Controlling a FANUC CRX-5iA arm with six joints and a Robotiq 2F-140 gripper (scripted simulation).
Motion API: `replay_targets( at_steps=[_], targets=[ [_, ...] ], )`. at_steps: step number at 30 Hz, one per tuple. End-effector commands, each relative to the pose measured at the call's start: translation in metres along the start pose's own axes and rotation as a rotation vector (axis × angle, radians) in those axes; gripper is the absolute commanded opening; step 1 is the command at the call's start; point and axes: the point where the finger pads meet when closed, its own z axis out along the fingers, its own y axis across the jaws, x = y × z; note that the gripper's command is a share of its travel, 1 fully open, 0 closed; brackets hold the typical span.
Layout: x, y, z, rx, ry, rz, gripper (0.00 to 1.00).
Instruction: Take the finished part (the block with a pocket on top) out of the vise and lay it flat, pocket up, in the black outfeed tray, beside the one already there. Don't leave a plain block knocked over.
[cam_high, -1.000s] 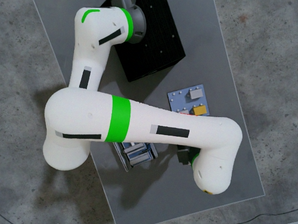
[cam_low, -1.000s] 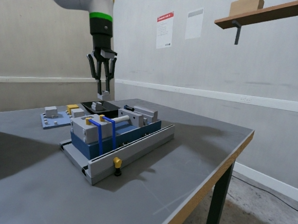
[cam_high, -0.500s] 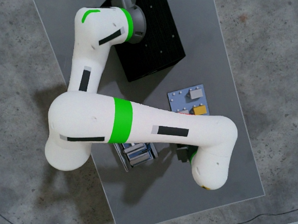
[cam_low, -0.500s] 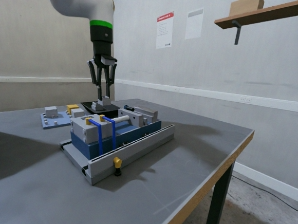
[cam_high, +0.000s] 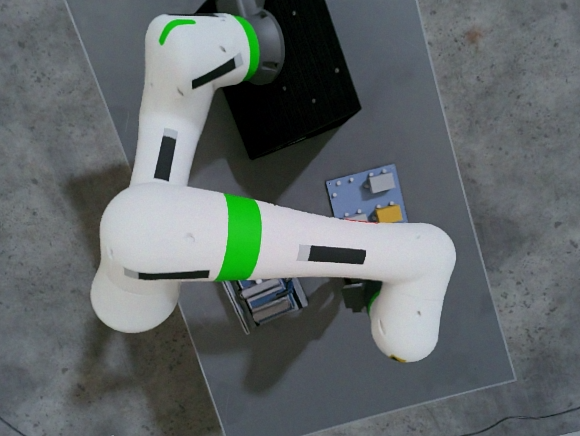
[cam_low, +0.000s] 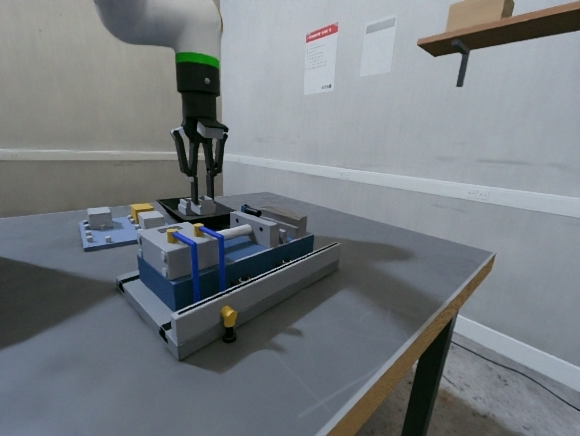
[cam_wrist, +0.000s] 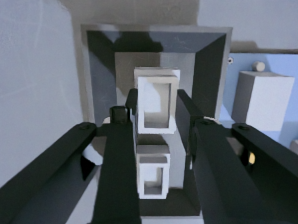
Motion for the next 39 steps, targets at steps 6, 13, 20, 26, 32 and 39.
replay_targets(
  at_steps=[6,13,20,26,32,39],
  targets=[
    [-0.0004,-0.0007,0.0062,0.002,-0.001,0.000,0.10],
    [-0.0004,-0.0007,0.0100,0.002,-0.001,0.000,0.10],
    [-0.0004,-0.0007,0.0110,0.002,-0.001,0.000,0.10],
    [-0.0004,-0.0007,0.0112,0.002,-0.001,0.000,0.10],
    [-0.0004,-0.0007,0.0112,0.002,-0.001,0.000,0.10],
    [-0.0004,-0.0007,0.0112,0.002,-0.001,0.000,0.10]
  ],
)
